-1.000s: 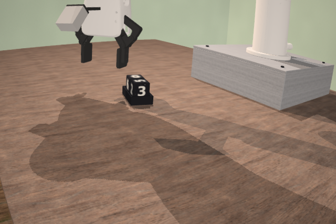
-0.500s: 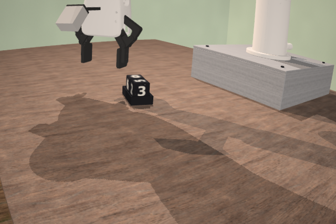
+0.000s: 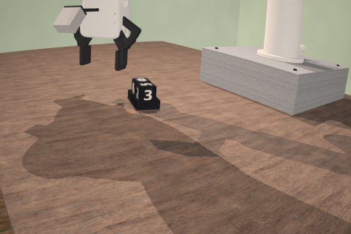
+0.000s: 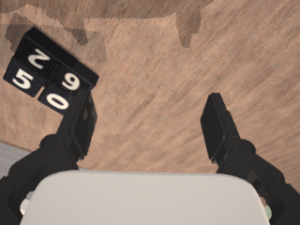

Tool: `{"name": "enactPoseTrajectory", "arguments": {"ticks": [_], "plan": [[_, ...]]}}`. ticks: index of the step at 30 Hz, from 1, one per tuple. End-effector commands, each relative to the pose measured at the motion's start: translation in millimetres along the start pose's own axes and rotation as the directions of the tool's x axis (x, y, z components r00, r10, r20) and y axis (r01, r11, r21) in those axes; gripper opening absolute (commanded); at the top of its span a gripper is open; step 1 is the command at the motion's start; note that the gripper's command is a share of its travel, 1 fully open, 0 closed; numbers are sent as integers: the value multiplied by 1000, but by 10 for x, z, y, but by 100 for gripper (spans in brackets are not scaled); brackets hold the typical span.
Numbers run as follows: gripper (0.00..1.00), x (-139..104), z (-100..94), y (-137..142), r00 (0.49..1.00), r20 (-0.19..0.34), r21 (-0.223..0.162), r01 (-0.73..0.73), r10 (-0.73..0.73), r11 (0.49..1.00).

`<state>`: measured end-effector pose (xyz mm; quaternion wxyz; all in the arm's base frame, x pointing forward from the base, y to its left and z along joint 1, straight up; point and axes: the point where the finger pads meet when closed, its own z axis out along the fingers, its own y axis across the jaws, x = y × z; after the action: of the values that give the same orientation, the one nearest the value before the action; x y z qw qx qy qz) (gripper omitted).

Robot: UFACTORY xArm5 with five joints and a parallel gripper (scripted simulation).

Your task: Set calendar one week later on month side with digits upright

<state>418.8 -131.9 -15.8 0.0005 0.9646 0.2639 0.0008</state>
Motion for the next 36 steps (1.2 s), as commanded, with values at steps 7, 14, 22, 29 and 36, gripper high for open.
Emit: {"name": "enactPoseTrajectory", "arguments": {"ticks": [7, 14, 22, 29, 36], "plan": [[100, -37, 11, 205, 1000, -2, -2, 0, 0, 1000], [100, -39, 17, 214, 1000, -2, -2, 0, 0, 1000], [100, -38, 126, 214, 1000, -2, -2, 0, 0, 1000], [100, -38, 174, 215, 1000, -2, -2, 0, 0, 1000], [100, -38, 174, 215, 1000, -2, -2, 0, 0, 1000]]}}
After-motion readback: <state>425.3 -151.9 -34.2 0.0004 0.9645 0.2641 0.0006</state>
